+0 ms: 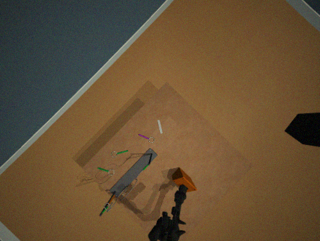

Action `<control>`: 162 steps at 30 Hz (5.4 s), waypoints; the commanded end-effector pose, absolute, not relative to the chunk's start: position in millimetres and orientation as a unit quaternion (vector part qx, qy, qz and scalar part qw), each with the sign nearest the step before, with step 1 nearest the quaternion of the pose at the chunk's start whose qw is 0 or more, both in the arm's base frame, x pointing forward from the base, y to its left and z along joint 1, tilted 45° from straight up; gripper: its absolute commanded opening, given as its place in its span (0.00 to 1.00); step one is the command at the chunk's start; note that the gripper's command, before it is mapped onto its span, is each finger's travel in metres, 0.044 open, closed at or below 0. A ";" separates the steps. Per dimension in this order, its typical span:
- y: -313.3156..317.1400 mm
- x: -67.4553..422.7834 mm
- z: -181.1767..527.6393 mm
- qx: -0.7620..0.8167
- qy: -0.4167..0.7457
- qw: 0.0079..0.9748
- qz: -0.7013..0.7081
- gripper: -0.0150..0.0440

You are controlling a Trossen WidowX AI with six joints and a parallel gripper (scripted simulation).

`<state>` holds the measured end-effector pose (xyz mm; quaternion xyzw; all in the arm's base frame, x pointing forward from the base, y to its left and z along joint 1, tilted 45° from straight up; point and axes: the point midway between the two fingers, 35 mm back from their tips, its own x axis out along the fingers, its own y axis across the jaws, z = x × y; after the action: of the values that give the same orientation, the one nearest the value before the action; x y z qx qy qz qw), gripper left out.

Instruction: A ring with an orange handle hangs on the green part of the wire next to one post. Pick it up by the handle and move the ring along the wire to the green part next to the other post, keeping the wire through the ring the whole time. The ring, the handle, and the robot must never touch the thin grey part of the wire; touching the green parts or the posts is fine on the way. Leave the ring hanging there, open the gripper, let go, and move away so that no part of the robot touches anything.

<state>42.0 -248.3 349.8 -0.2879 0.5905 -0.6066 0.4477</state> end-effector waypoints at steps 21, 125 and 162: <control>-179.0 263.2 387.3 -0.221 0.238 0.766 -0.554 0.53; 295.8 449.2 387.4 0.395 -0.033 0.916 -0.070 0.53; 292.2 465.5 387.4 0.394 -0.034 0.916 -0.069 0.53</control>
<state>465.3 291.9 387.6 0.3968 -0.0352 -0.0704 0.9145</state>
